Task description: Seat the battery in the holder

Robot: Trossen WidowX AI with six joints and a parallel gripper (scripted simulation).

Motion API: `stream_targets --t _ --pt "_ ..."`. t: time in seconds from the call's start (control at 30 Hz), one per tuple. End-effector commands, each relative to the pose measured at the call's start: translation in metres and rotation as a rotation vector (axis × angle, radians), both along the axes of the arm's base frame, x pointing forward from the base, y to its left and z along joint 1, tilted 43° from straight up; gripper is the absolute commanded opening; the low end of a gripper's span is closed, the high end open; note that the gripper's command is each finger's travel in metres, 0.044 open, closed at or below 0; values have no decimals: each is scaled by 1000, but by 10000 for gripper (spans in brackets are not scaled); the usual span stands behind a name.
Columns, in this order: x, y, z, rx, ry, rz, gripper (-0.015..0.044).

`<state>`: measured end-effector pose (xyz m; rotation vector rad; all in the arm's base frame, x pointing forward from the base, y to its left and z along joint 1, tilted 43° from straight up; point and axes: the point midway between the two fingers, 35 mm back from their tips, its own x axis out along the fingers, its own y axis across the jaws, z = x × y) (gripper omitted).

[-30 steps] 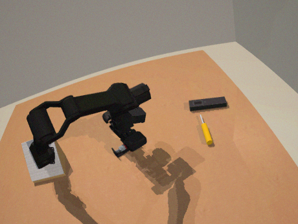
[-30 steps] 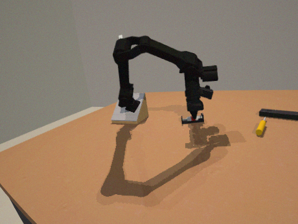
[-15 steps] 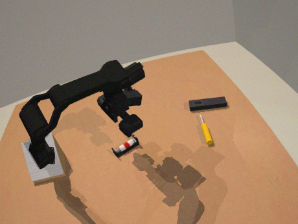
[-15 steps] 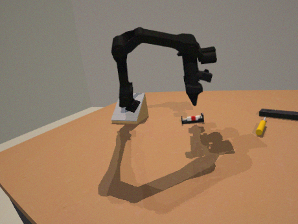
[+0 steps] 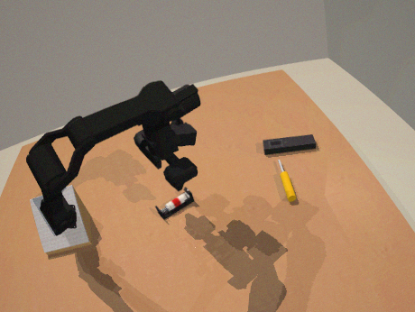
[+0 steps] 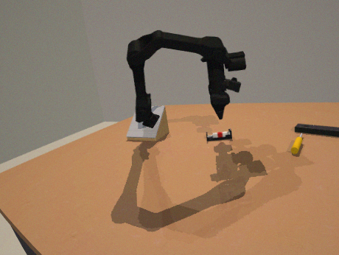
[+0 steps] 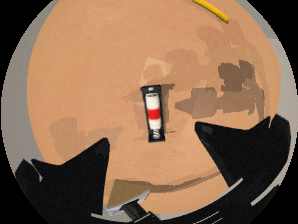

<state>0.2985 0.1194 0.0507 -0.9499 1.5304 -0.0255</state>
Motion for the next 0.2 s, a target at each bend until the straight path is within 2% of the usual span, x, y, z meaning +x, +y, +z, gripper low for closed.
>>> stream_targets --t 0.0,0.17 --pt "-1 1 0 3 -2 -5 440" --pt "-1 1 0 3 -2 -5 440"
